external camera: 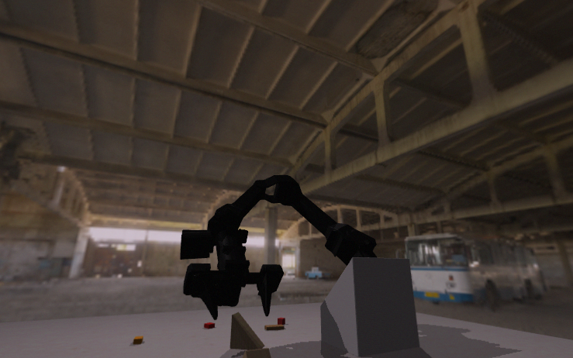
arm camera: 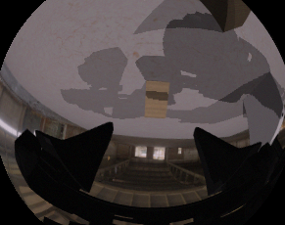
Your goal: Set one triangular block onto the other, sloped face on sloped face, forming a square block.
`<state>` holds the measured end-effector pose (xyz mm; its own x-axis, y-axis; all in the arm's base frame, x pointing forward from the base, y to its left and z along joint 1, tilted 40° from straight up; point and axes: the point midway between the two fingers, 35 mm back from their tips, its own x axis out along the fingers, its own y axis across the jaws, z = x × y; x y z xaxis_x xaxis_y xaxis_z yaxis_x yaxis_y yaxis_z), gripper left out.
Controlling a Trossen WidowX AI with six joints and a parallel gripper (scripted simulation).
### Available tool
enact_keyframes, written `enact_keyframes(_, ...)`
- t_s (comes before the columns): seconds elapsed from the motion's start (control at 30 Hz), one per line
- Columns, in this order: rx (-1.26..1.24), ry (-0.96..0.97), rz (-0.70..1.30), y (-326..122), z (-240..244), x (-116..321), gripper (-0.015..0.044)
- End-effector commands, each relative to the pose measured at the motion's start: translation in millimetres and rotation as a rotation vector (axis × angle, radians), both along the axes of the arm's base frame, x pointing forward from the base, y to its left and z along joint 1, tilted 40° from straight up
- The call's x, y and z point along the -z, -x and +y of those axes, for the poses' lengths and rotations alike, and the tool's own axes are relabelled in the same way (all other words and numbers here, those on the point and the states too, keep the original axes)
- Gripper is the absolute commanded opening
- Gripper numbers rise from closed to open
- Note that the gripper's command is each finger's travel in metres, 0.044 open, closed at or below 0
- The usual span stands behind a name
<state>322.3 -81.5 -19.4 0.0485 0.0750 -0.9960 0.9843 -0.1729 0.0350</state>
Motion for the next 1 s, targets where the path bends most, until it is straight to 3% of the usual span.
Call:
enact_keyframes(0.0, -0.01, 0.005, 0.013, -0.6, 0.5, 23.6, 0.044)
enact_keyframes(0.3, -0.005, 0.004, 0.011, 0.1, 6.2, 92.5, 0.044)
enact_keyframes(0.63, -0.005, 0.004, 0.011, -0.5, 7.2, 94.6, 0.044)
enact_keyframes(0.97, -0.009, -0.001, 0.009, -0.5, 7.7, 93.5, 0.0177)
